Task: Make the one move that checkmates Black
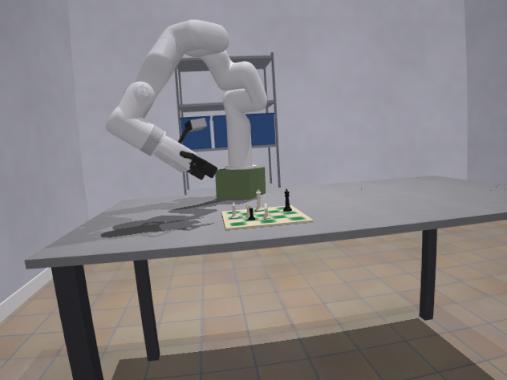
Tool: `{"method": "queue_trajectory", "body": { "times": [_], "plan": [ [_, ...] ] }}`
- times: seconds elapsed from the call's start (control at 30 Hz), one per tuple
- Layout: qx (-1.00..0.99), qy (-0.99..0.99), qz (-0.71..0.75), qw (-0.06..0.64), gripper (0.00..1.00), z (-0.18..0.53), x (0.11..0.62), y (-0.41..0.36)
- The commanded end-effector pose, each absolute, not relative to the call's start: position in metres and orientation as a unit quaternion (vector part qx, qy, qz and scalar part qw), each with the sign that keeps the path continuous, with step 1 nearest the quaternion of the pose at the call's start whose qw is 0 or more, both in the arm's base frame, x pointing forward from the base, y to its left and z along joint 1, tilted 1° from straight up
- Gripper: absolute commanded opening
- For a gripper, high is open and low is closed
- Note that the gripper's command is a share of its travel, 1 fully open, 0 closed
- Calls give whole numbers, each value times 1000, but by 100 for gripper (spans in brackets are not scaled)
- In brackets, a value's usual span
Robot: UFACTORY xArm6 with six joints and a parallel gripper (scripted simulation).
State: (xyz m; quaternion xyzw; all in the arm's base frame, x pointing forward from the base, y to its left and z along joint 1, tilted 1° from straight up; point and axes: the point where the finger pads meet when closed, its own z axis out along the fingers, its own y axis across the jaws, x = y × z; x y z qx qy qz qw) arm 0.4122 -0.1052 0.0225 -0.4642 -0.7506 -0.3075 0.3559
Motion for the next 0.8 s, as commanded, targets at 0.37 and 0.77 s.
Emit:
{"method": "queue_trajectory", "body": {
  "times": [0.37,0.77],
  "plan": [
    [-262,-922,-193,209,100,18,414,-73],
    [-66,-984,-116,120,100,28,423,-50]
  ]
}}
